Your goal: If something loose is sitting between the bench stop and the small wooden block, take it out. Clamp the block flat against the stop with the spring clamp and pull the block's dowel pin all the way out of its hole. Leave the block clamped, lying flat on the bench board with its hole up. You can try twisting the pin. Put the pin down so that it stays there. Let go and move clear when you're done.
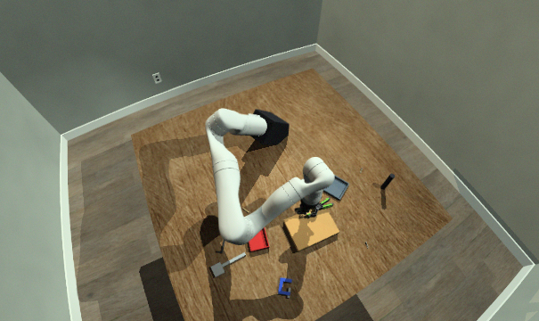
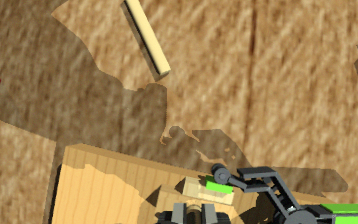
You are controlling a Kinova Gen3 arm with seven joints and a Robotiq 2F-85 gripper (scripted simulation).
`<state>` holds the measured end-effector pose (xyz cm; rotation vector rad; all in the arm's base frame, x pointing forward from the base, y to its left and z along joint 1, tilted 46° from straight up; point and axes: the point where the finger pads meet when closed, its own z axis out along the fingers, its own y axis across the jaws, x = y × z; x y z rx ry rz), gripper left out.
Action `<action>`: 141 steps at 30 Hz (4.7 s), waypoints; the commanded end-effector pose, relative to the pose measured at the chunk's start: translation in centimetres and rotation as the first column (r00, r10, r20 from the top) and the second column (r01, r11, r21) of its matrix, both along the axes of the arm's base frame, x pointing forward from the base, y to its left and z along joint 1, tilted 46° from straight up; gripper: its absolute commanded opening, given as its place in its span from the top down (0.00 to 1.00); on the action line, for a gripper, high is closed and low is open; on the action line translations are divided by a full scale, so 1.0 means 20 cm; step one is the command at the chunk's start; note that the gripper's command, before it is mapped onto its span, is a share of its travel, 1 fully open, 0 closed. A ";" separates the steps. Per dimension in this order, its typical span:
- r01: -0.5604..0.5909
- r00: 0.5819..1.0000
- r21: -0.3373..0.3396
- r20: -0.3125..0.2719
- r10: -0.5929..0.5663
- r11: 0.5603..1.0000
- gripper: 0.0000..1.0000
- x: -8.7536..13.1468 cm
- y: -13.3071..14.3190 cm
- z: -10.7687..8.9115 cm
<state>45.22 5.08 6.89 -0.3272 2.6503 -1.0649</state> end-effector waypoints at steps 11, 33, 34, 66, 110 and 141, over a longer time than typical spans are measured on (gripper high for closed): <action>0.068 0.995 0.037 0.066 -0.070 0.997 0.90 0.00 0.01 0.00; 0.184 0.964 0.111 0.172 -0.202 0.977 0.90 0.00 0.01 0.00; 0.190 0.962 0.115 0.177 -0.208 0.975 0.90 0.00 0.01 0.00; 0.328 0.870 0.236 0.301 -0.390 0.914 0.90 0.00 0.01 0.01; 0.464 0.659 0.428 0.418 -0.625 0.775 0.90 0.00 0.01 0.01; 0.384 0.807 0.301 0.350 -0.476 0.873 0.90 0.00 0.01 0.01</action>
